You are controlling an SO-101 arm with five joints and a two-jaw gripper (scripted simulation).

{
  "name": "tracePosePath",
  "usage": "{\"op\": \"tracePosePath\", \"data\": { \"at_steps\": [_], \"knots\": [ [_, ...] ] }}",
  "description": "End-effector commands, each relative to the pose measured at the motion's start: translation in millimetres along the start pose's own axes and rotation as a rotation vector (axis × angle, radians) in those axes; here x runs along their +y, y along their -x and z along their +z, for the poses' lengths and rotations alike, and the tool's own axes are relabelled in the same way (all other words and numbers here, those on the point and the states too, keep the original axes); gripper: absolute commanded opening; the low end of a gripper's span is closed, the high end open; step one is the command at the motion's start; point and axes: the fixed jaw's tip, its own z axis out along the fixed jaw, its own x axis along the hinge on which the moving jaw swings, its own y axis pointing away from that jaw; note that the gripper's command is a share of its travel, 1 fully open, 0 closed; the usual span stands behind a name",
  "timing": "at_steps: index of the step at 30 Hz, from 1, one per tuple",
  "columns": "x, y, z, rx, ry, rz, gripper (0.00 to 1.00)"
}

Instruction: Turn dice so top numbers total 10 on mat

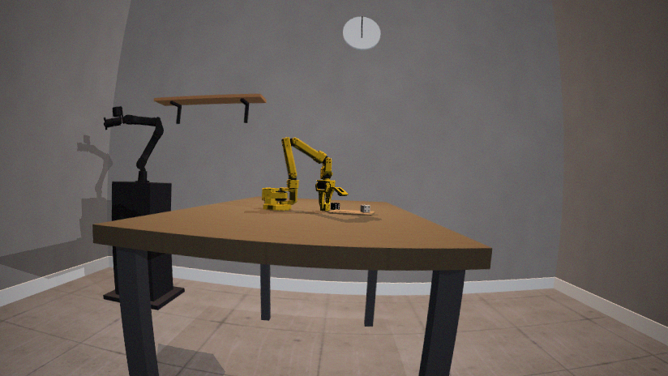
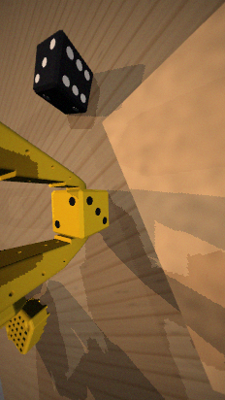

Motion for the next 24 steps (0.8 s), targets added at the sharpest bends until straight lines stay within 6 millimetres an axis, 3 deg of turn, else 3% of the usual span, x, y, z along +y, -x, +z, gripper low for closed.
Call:
{"op": "tracePosePath", "data": {
  "at_steps": [1, 24],
  "knots": [
    [3, 4, -7, -0.027, 0.029, 0.0, 0.0],
    [3, 4, -54, -0.027, 0.029, 0.0, 0.0]
  ]
}}
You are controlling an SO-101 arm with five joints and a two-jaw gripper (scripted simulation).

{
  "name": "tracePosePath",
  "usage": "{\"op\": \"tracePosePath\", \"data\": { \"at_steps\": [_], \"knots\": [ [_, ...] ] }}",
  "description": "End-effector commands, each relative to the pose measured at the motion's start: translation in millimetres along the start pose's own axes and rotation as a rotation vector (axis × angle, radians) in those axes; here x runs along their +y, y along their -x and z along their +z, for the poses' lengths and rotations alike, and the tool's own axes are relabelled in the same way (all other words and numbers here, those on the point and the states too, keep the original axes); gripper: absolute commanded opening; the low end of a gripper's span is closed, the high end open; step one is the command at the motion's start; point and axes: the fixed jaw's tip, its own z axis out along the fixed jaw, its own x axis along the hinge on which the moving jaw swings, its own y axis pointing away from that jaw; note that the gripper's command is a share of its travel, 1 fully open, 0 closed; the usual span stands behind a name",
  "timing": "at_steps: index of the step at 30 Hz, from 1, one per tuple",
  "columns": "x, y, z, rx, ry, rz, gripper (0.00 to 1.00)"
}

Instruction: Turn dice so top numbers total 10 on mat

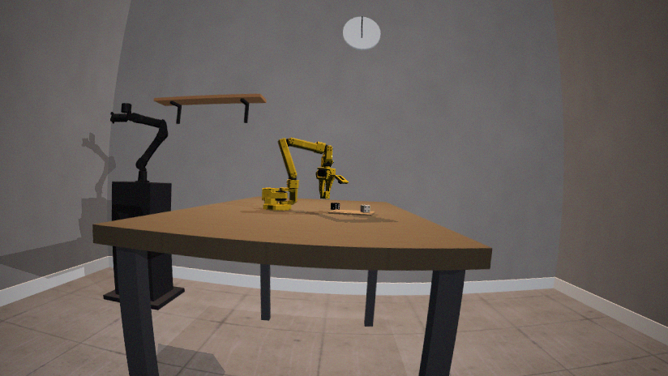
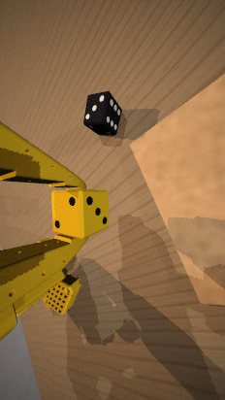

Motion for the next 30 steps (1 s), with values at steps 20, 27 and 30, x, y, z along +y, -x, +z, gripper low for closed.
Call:
{"op": "tracePosePath", "data": {
  "at_steps": [20, 27, 30],
  "knots": [
    [21, 58, -22, -0.039, 0.04, 0.125, 0.0],
    [23, 89, -18, -0.04, 0.039, 0.198, 0.0],
    [22, 102, -14, -0.04, 0.039, 0.228, 0.0]
  ]
}}
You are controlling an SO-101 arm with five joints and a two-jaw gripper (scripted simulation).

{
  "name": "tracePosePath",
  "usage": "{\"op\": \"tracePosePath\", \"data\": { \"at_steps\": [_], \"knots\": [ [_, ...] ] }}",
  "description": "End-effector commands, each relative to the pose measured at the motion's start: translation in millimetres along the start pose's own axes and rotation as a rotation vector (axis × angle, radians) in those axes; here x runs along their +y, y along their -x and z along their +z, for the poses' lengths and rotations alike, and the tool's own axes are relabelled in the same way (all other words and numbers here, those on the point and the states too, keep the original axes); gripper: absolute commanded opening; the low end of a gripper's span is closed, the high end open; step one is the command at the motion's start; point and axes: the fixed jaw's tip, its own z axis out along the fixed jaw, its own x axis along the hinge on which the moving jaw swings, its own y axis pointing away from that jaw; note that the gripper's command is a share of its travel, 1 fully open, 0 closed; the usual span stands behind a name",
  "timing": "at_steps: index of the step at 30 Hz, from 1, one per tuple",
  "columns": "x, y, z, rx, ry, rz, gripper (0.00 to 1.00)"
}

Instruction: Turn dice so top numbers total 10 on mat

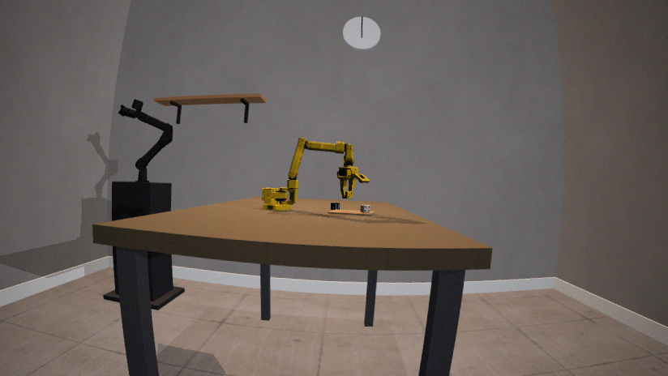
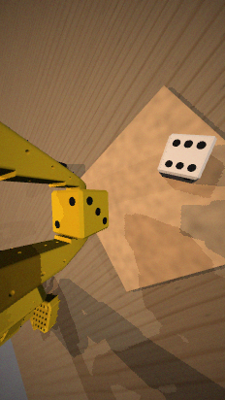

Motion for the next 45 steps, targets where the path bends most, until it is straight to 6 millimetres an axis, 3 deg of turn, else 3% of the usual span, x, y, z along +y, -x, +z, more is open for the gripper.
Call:
{"op": "tracePosePath", "data": {
  "at_steps": [1, 45],
  "knots": [
    [8, 22, -6, -0.015, 0.015, 0.031, 0.0],
    [7, 32, -6, -0.022, 0.02, 0.045, 0.0]
  ]
}}
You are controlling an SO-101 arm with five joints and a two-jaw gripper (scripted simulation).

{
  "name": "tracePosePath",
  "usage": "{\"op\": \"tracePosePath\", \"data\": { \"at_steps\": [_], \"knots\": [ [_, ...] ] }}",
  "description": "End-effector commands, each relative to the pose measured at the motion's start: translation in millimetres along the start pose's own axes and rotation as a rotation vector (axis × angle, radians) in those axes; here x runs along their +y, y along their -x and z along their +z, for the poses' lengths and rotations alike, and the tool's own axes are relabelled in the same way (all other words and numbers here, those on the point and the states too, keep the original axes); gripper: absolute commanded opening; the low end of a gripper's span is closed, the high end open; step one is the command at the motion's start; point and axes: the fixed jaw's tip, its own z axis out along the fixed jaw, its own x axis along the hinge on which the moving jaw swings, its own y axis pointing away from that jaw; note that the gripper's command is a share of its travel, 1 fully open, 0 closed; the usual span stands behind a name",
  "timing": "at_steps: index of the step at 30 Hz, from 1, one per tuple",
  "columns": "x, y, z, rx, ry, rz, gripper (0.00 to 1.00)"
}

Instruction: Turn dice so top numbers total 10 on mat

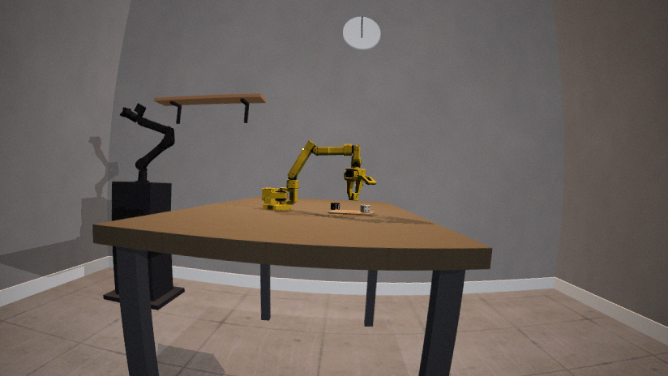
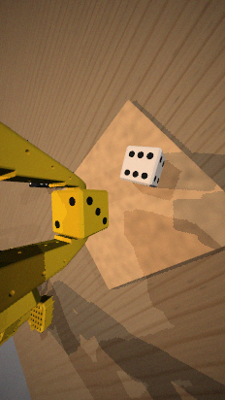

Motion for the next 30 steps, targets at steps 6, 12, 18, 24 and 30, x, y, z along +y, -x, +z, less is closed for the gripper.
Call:
{"op": "tracePosePath", "data": {
  "at_steps": [6, 12, 18, 24, 30],
  "knots": [
    [2, 6, -8, -0.037, 0.038, 0.0, 0.0],
    [3, 6, -5, -0.037, 0.038, 0.0, 0.0],
    [3, 6, -5, -0.037, 0.038, 0.0, 0.0],
    [3, 6, -1, -0.037, 0.038, 0.0, 0.0],
    [3, 6, 1, -0.037, 0.038, 0.0, 0.0]
  ]
}}
